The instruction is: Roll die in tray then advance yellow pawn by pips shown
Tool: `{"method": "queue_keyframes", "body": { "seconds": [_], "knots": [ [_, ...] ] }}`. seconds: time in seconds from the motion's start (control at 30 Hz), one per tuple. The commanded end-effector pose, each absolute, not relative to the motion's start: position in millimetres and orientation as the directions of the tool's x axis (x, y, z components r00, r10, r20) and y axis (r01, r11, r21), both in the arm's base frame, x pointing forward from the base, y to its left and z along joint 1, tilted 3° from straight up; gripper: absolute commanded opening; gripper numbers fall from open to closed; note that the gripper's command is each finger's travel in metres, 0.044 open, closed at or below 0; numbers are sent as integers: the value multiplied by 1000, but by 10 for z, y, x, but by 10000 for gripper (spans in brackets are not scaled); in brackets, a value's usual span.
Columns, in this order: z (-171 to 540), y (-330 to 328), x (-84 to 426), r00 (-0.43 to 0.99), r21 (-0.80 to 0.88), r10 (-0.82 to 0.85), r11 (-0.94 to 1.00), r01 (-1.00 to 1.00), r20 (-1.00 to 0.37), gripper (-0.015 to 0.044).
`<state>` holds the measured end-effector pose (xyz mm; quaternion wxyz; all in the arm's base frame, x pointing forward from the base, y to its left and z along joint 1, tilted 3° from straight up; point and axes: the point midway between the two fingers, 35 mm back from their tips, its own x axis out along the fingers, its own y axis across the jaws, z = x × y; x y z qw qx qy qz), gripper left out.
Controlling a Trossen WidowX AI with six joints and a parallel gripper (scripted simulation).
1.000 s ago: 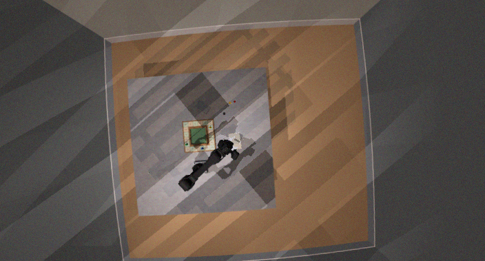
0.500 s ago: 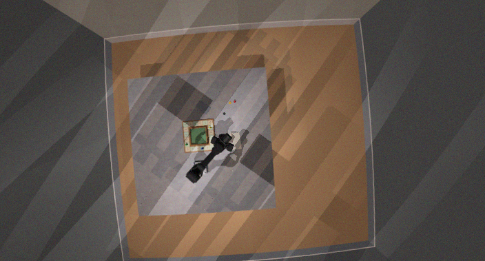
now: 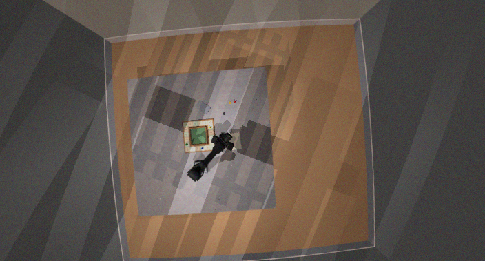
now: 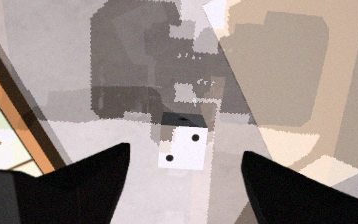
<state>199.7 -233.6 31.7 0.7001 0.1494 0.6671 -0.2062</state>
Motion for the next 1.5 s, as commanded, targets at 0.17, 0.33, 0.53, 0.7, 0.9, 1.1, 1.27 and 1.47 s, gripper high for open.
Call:
{"method": "queue_keyframes", "body": {
  "seconds": [0.17, 0.33, 0.53, 0.7, 0.9, 1.1, 1.27, 1.47],
  "knots": [
    [146, -2330, 1993, 22, -58, -79, 870, 490, -997, 275],
    [66, -2335, 1993, 21, -58, -79, 870, 490, -997, 275],
    [28, -2337, 1992, 21, -58, -79, 870, 489, -997, 222],
    [28, -2337, 1992, 21, -58, -79, 870, 489, -997, 111],
    [28, -2337, 1992, 21, -58, -79, 870, 489, -997, 71],
    [80, -2380, 1990, 14, -92, -111, 885, 457, -994, 0],
    [328, -2380, 2015, 16, -90, -109, 883, 460, -994, 0],
    [718, -2334, 2024, 18, -77, -97, 878, 472, -995, 0]
  ]
}}
